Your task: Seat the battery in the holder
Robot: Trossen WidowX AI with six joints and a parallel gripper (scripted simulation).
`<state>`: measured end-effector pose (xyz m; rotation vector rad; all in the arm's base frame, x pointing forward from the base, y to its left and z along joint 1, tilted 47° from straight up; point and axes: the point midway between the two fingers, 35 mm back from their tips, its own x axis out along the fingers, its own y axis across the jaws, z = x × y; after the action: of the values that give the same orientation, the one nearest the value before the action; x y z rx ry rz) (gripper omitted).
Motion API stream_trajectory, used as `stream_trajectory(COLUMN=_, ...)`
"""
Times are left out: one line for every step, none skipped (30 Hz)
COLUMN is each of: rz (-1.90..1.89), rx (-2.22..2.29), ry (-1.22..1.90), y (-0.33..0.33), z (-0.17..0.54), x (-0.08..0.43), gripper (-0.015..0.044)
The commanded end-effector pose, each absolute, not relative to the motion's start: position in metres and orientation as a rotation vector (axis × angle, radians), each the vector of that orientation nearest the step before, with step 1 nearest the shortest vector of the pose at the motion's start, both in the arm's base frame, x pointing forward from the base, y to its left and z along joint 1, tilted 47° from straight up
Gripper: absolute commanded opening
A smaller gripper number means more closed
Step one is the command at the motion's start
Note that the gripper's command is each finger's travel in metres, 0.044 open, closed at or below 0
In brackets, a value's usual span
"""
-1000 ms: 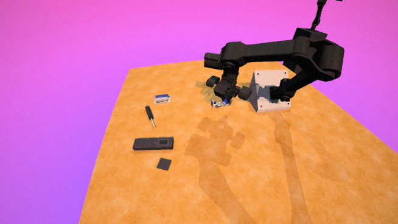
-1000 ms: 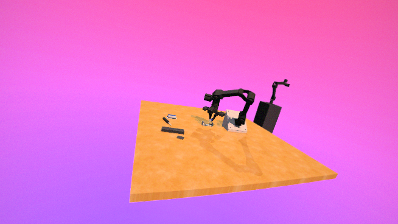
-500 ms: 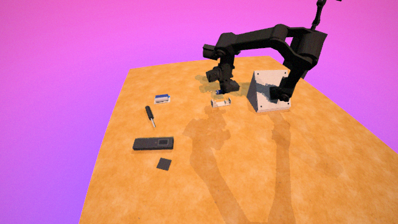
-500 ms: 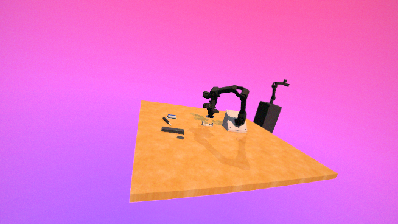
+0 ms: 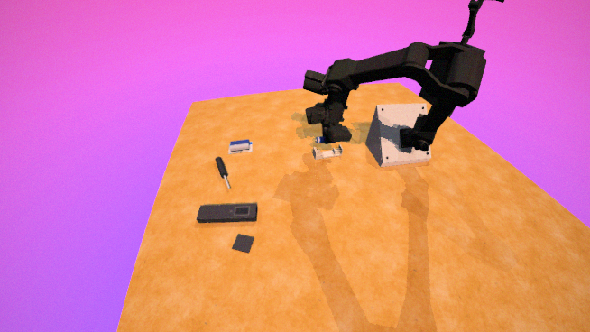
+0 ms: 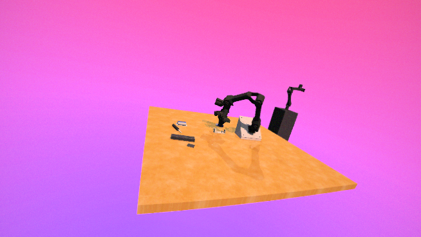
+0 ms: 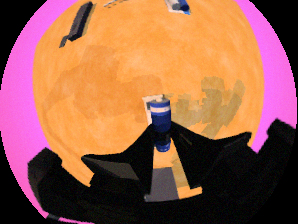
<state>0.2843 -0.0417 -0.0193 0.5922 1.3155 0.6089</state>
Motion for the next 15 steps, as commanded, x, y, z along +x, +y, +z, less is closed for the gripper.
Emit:
stream_trajectory(rz=0.593, rx=0.6, ry=1.276, y=-0.038, z=-0.021, x=0.285, gripper=0.0073)
stream_trajectory(rz=0.589, rx=0.602, ry=1.266, y=-0.036, z=-0.021, x=0.285, gripper=0.0073)
stream_trajectory(rz=0.586, rx=0.604, ry=1.255, y=-0.035, z=-0.022, x=0.285, gripper=0.0073)
stream_trajectory(rz=0.582, rx=0.606, ry=1.245, y=-0.034, z=-0.023, x=0.285, gripper=0.0073)
stream_trajectory(rz=0.579, rx=0.608, ry=1.234, y=-0.032, z=-0.024, x=0.285, gripper=0.0073)
stream_trajectory(rz=0.576, rx=0.61, ry=1.224, y=-0.031, z=-0.024, x=0.285, gripper=0.0073)
stream_trajectory(rz=0.572, rx=0.611, ry=1.214, y=-0.029, z=-0.025, x=0.285, gripper=0.0073)
stream_trajectory(rz=0.569, rx=0.613, ry=1.204, y=-0.028, z=-0.026, x=0.285, gripper=0.0073)
stream_trajectory(rz=0.567, rx=0.615, ry=1.196, y=-0.027, z=-0.026, x=0.285, gripper=0.0073)
stream_trajectory(rz=0.566, rx=0.616, ry=1.191, y=-0.026, z=-0.026, x=0.285, gripper=0.0073)
stream_trajectory(rz=0.565, rx=0.616, ry=1.189, y=-0.026, z=-0.026, x=0.285, gripper=0.0073)
stream_trajectory(rz=0.564, rx=0.616, ry=1.189, y=-0.026, z=-0.026, x=0.285, gripper=0.0073)
stream_trajectory(rz=0.564, rx=0.616, ry=1.188, y=-0.026, z=-0.026, x=0.285, gripper=0.0073)
stream_trajectory(rz=0.562, rx=0.617, ry=1.185, y=-0.026, z=-0.027, x=0.285, gripper=0.0073)
stream_trajectory(rz=0.56, rx=0.618, ry=1.181, y=-0.026, z=-0.027, x=0.285, gripper=0.0073)
